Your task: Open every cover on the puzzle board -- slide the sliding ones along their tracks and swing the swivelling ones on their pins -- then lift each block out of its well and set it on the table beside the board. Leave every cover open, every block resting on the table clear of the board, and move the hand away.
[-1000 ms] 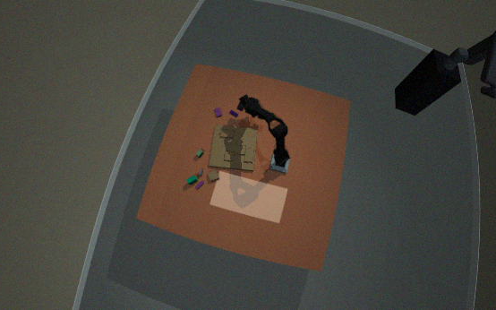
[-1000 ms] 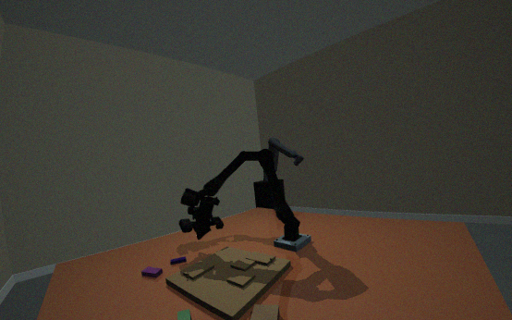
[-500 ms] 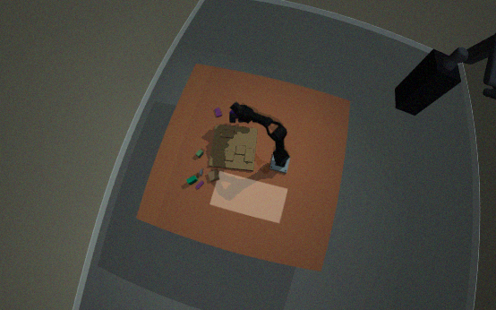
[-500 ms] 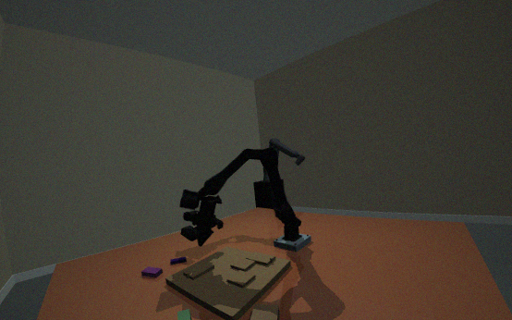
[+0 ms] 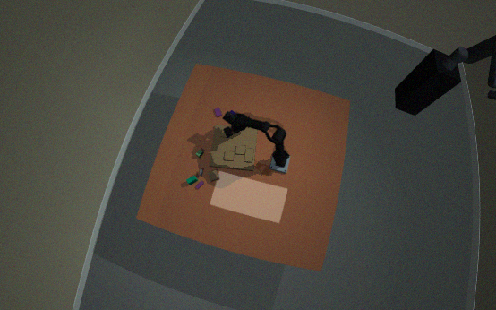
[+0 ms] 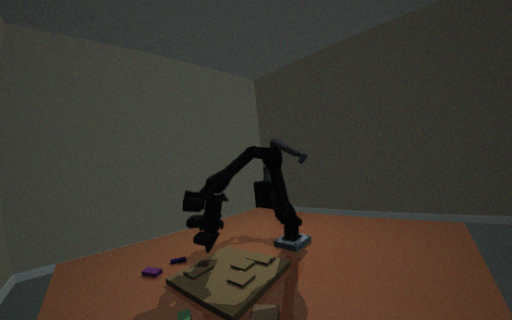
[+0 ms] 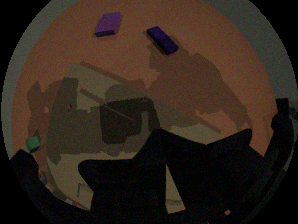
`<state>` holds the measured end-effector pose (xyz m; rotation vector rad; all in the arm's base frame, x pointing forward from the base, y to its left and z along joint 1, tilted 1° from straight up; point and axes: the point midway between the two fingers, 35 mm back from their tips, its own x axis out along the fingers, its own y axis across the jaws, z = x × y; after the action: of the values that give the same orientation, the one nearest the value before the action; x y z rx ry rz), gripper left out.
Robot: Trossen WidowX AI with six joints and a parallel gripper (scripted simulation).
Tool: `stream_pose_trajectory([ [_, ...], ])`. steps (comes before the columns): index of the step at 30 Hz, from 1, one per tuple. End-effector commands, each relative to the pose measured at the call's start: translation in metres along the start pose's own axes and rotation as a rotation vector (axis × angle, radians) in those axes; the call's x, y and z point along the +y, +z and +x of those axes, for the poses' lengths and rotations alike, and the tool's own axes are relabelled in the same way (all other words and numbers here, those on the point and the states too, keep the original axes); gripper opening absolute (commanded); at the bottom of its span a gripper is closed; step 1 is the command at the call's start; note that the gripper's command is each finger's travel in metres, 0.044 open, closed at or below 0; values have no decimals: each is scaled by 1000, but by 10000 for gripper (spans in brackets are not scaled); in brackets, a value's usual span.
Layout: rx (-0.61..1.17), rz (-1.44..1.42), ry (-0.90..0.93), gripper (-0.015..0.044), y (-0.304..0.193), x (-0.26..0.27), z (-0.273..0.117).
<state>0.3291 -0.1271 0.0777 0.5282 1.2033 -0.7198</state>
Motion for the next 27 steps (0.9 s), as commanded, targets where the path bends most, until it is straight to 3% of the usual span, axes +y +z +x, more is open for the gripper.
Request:
stream_pose_trajectory([
  [1, 28, -135, 31, 0, -15, 19, -10],
  [27, 210, -915, 158, 0, -129, 85, -61],
])
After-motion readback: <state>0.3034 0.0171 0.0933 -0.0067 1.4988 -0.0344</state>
